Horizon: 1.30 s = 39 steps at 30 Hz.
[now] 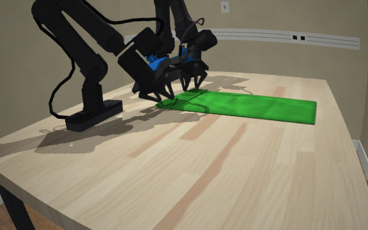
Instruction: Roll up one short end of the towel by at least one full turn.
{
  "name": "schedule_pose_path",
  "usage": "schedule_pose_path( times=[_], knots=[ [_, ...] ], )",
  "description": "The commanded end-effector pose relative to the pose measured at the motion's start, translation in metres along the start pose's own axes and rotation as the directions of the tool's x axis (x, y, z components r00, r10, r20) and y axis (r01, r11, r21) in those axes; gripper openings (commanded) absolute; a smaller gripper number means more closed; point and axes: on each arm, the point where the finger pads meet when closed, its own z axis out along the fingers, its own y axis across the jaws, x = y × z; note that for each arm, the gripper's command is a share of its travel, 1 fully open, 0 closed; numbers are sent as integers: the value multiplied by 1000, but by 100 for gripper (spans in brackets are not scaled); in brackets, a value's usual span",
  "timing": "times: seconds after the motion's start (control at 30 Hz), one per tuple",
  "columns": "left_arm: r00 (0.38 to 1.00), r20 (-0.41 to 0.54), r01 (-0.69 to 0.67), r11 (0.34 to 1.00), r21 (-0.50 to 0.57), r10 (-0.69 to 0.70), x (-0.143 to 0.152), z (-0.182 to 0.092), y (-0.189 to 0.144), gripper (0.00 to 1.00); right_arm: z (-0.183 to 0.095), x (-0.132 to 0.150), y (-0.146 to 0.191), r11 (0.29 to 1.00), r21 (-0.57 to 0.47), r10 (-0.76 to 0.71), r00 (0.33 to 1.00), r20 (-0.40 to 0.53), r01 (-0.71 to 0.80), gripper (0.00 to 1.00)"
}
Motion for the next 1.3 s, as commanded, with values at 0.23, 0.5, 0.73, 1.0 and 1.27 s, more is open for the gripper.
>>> schedule_pose_path(
  times=[0.23,0.5,0.73,1.0,1.27],
  knots=[
    [1000,8,-1,1000,1,1,-5,0,9,49,-2,-1,3,1000,6,-4,1000,18,4,49],
    [1000,8,-1,1000,1,1,-1,4,7,49,0,1,4,1000,6,-4,1000,18,4,49],
    [1000,8,-1,1000,1,1,0,5,9,45,1,1,2,1000,6,-4,1000,18,4,45],
    [1000,8,-1,1000,1,1,1,7,12,36,2,3,-2,1000,6,-4,1000,18,4,36],
    [1000,8,-1,1000,1,1,2,8,15,29,4,4,-5,1000,6,-4,1000,18,4,29]
  ],
)
